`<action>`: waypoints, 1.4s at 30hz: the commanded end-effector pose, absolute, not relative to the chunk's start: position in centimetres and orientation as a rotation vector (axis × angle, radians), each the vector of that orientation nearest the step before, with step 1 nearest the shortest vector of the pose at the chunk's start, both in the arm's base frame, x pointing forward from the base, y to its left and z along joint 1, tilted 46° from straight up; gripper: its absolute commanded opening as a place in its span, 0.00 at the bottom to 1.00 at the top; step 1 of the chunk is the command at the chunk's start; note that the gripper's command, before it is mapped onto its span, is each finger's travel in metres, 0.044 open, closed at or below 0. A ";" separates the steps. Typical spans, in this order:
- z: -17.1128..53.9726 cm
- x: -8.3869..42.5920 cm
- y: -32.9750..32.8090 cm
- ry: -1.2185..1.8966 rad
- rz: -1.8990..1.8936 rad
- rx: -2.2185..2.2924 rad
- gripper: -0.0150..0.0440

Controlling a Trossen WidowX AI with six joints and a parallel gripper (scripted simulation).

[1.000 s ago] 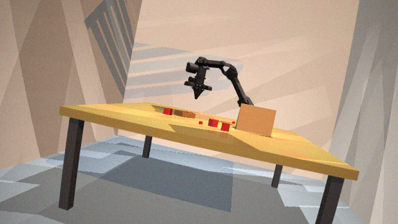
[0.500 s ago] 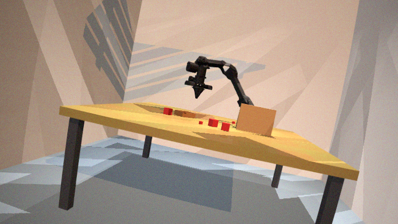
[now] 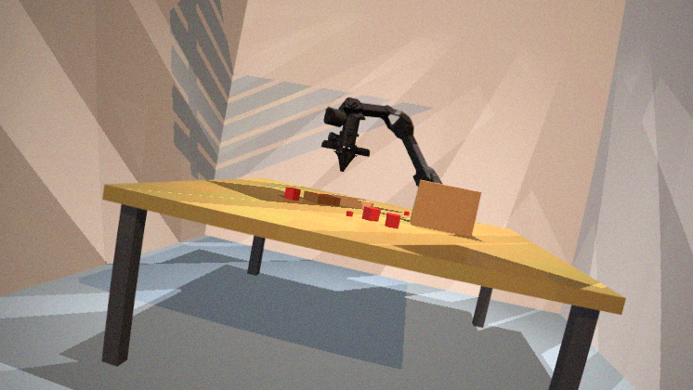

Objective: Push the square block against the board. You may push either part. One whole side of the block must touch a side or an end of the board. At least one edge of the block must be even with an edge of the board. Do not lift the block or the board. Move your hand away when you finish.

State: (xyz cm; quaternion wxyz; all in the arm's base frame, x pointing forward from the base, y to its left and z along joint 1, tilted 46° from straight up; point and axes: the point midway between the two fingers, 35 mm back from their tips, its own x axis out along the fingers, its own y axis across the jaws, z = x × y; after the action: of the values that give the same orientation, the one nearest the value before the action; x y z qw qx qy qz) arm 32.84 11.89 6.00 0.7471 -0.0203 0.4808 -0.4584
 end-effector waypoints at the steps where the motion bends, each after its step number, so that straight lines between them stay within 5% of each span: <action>1: 5.9 32.8 11.9 1.055 -1.007 -0.038 0.25; 15: 7.9 27.3 -1.2 0.877 -1.171 0.219 0.25; 42: 5.4 28.8 -6.3 0.872 -1.175 0.222 0.25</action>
State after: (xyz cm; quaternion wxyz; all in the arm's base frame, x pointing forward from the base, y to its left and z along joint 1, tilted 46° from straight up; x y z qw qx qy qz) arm 28.45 -6.07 4.92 0.7369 0.1037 0.3990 -0.5358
